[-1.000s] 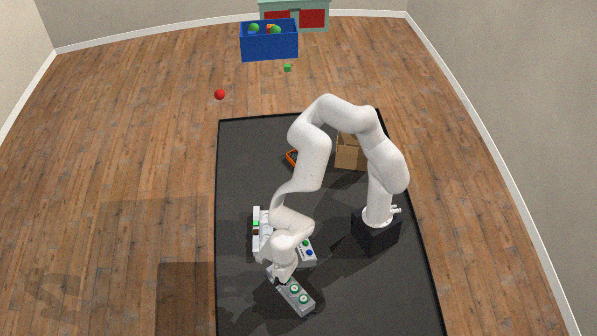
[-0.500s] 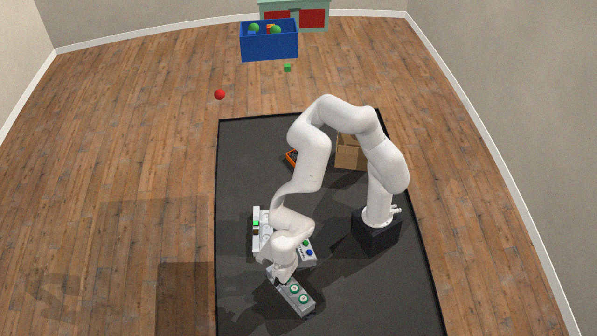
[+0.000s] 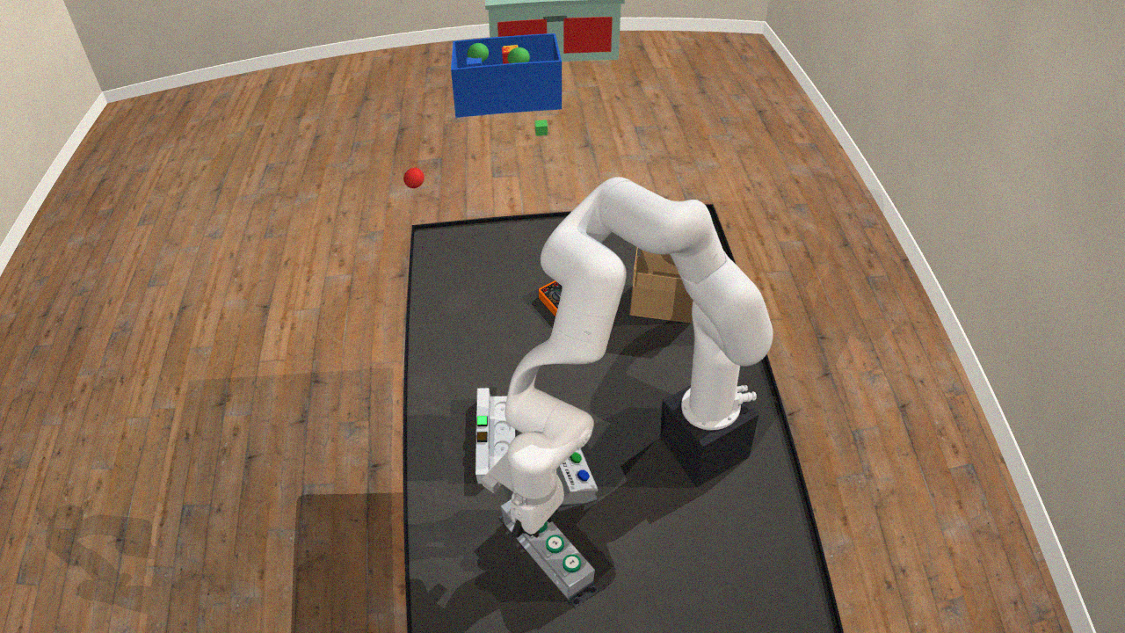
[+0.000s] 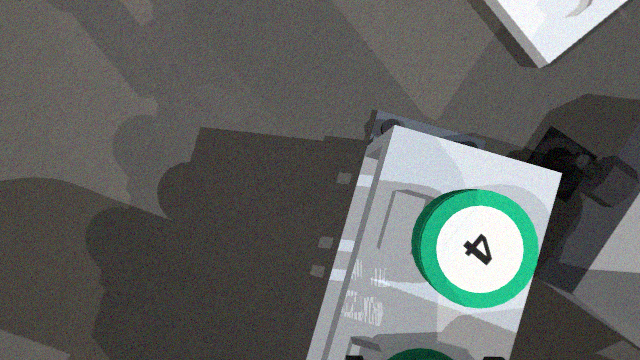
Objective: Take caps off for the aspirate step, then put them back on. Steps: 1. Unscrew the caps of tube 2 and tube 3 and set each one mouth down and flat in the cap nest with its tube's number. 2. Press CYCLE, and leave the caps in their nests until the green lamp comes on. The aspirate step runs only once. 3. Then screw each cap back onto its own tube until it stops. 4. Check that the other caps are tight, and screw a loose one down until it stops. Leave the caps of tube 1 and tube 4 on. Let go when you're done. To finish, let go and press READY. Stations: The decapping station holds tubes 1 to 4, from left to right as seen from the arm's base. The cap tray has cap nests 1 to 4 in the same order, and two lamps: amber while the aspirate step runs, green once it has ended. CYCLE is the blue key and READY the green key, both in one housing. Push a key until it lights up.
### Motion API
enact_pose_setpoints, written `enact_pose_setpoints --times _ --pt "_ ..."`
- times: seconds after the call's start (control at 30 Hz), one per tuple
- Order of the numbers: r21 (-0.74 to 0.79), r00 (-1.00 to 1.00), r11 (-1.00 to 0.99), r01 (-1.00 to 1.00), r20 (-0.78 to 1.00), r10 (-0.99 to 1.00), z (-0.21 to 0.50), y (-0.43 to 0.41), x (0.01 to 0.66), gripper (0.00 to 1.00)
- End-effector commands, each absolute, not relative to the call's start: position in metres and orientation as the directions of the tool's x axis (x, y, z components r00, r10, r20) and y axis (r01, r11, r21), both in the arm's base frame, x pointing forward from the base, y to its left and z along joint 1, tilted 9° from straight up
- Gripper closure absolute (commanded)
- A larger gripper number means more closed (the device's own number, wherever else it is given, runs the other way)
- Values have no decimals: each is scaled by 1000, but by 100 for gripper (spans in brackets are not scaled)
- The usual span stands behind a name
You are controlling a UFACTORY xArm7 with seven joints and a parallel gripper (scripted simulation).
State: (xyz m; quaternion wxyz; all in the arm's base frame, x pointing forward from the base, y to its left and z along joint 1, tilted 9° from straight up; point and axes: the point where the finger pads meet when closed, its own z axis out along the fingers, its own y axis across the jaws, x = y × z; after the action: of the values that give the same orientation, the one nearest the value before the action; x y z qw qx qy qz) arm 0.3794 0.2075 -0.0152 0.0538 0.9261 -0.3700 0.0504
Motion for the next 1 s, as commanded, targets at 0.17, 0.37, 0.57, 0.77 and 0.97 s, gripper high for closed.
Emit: enact_pose_setpoints --times 0.17,0.37,0.57,0.77,0.97 --pt "12 476 -480 -877 149 -867 -15 209 381 100" --pt "-12 324 -329 -944 149 -934 -15 209 381 100" --pt "-37 163 -170 -985 145 -976 -15 209 381 100" --pt "-40 144 -152 -988 144 -979 -15 209 381 100" --pt "-40 144 -152 -988 144 -979 -15 209 381 54"
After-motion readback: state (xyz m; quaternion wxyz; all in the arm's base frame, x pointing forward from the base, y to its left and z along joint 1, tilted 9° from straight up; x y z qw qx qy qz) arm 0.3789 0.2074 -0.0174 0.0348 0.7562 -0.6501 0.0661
